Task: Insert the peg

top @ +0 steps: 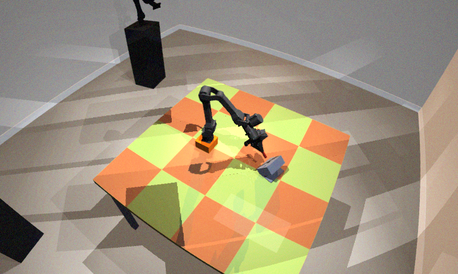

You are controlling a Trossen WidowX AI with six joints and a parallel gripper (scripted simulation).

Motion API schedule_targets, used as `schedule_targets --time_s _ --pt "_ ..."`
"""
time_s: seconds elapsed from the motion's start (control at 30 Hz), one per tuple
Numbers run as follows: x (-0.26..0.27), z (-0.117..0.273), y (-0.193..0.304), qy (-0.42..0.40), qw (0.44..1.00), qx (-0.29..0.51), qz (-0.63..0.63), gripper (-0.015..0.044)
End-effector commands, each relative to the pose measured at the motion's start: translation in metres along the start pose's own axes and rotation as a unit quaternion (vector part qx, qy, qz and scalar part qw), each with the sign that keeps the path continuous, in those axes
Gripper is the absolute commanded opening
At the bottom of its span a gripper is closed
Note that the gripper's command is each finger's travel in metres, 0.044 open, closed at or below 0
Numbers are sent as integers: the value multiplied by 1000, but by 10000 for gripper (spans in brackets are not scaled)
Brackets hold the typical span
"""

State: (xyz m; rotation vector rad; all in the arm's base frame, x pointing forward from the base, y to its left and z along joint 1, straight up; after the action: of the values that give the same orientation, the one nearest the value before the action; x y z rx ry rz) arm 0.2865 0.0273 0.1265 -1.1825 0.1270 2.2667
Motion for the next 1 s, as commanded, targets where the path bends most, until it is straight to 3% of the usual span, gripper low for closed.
schedule_targets --time_s 0.0,0.53,0.97 --pt "1 -3 0 -1 1000 -2 4 0" --pt "1 -25 0 0 1000 -2 4 0" --pt "1 -20 1 1 1000 -1 2 0"
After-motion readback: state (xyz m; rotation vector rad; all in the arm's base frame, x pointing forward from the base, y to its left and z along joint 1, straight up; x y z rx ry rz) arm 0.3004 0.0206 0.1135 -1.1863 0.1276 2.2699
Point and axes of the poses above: the point midway between the two fingers, 35 mm back from their tips, its own z axis back along the fingers, its own x axis across the jaws, y = z × x, the point moved 8 cm from there along z, back along the fingers, and after that the axes turned 11 degrees about -z, right-handed, at the moved point
